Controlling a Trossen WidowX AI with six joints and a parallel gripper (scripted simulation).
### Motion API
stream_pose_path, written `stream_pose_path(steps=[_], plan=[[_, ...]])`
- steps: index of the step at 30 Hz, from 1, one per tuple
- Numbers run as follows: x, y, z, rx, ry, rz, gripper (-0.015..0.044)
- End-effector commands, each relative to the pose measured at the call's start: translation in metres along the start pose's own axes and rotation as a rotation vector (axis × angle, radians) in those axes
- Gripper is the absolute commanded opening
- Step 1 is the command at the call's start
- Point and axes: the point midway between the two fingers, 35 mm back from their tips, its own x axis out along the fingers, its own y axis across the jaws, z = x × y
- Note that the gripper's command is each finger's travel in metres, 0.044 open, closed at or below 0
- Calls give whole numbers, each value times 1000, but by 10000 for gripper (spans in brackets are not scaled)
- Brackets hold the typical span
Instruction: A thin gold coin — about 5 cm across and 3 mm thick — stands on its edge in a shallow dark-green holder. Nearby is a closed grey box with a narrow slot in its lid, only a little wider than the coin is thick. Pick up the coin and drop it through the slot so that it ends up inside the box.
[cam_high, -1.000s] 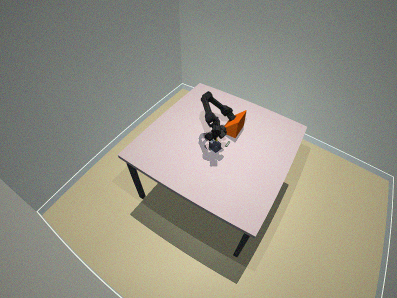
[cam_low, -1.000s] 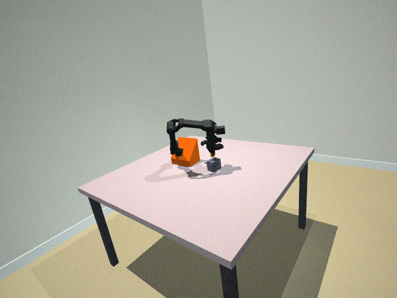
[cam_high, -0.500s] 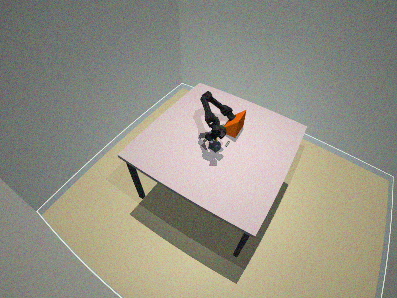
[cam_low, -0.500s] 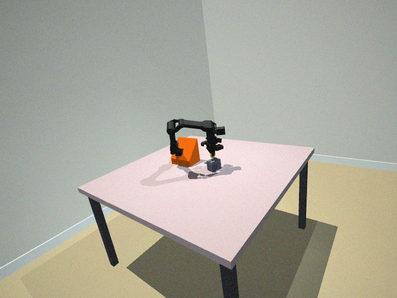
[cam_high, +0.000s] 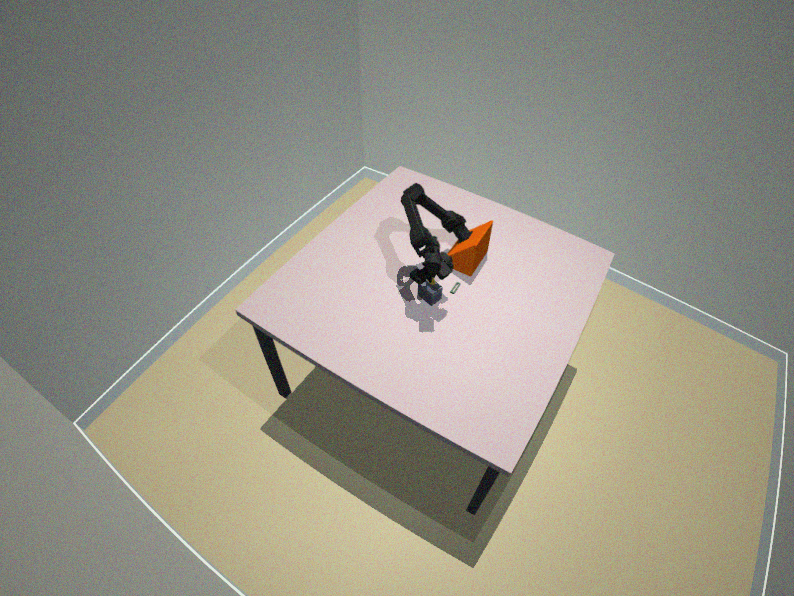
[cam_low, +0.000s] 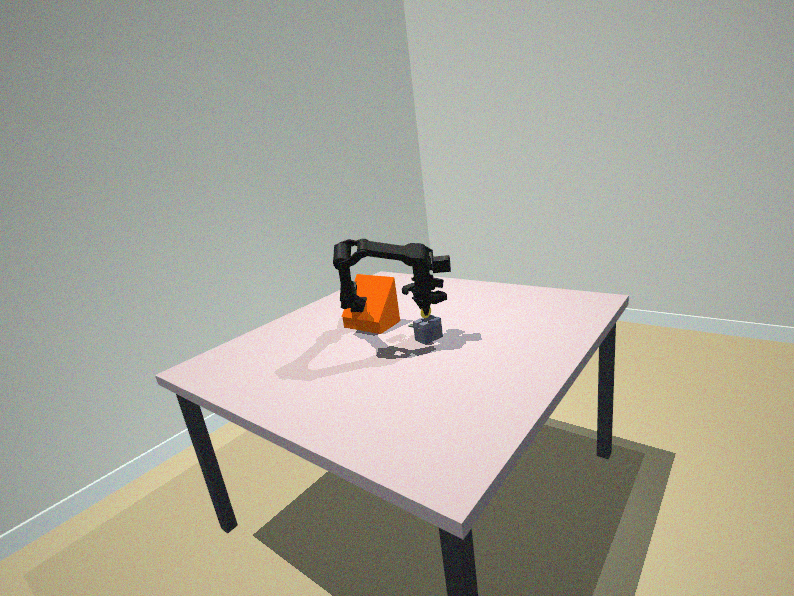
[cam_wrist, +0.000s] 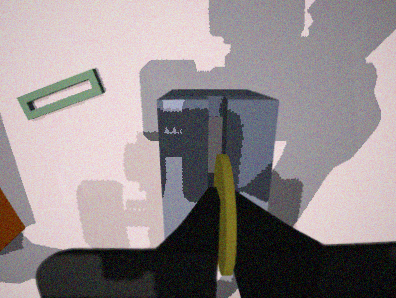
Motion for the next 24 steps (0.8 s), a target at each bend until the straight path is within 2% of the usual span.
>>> stream_pose_path(steps=[1, 9, 15, 24], plan=[[3, 0, 0, -3, 3, -3, 0], [7, 0, 0, -4, 3, -3, 0], [5, 0, 0, 0, 0, 0, 157], [5, 0, 0, 0, 0, 0, 161]])
